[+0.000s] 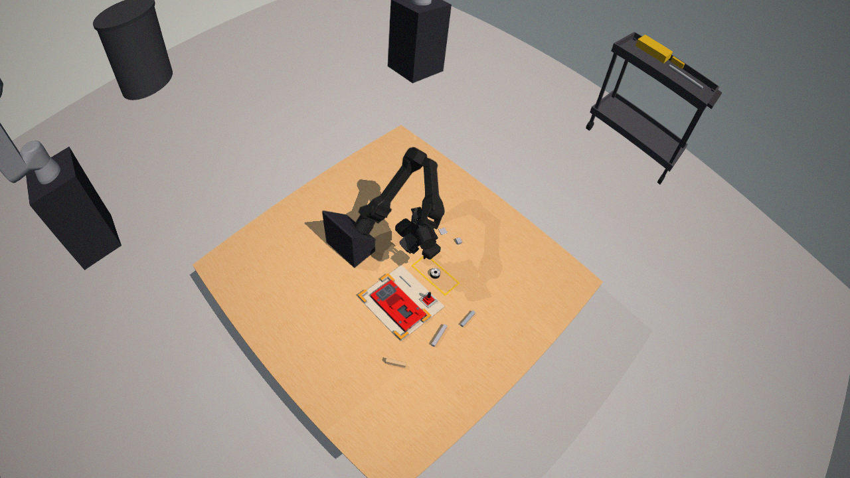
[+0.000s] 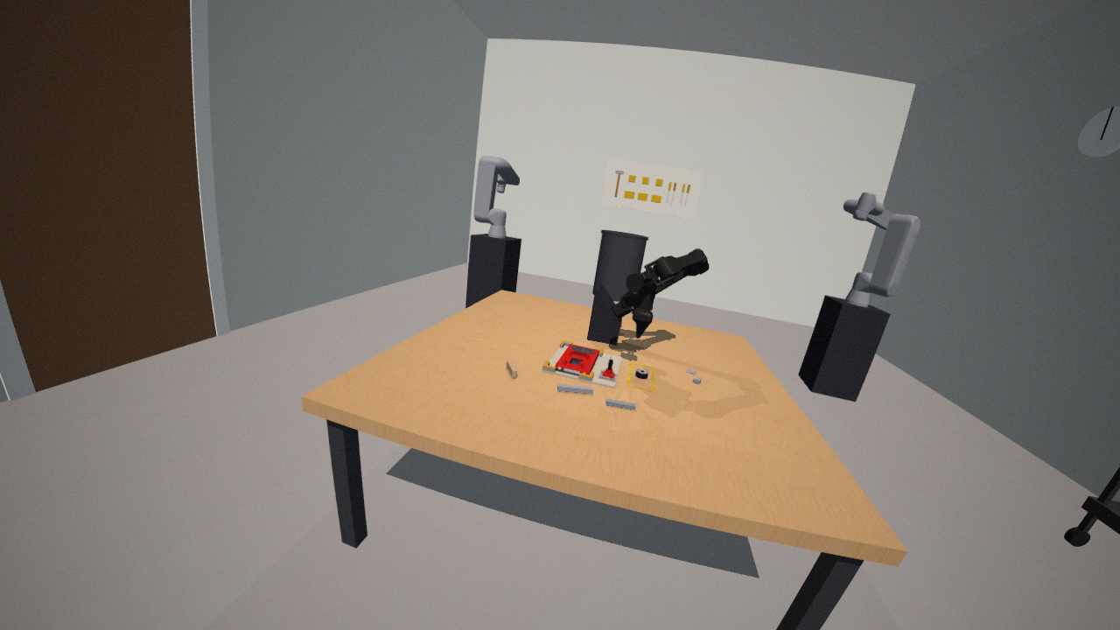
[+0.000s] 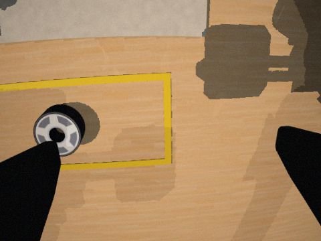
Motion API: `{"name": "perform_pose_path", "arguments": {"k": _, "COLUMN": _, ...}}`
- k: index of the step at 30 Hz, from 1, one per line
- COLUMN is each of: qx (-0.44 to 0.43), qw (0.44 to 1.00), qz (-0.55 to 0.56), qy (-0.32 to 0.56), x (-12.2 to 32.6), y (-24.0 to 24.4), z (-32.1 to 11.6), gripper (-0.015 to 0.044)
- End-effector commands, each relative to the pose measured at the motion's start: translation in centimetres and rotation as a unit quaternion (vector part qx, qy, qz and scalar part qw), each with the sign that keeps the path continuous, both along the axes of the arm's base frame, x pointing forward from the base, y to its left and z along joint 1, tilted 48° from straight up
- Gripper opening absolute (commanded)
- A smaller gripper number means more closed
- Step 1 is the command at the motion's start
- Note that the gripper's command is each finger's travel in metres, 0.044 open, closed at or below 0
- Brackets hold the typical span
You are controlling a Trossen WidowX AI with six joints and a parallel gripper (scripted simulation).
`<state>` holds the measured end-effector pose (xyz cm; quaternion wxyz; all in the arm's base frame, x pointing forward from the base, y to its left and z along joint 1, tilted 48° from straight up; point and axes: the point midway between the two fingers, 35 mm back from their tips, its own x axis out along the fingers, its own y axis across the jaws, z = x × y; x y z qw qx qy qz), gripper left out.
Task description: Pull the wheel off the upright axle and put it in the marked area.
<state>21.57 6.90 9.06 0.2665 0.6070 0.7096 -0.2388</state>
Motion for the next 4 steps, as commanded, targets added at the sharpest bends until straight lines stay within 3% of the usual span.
{"name": "perform_pose_path", "arguments": {"k": 1, "qx": -0.002, "qw": 1.0, "qz": 0.001, "qy": 0.0, "x": -0.06, "y": -0.07, "z": -0.01, "gripper": 0.044}}
{"name": "perform_pose_path", "arguments": {"k": 4, "qx": -0.002, "qw": 1.0, "qz": 0.001, "qy": 0.0, "x": -0.06, "y": -0.07, "z": -0.01, "gripper": 0.044}}
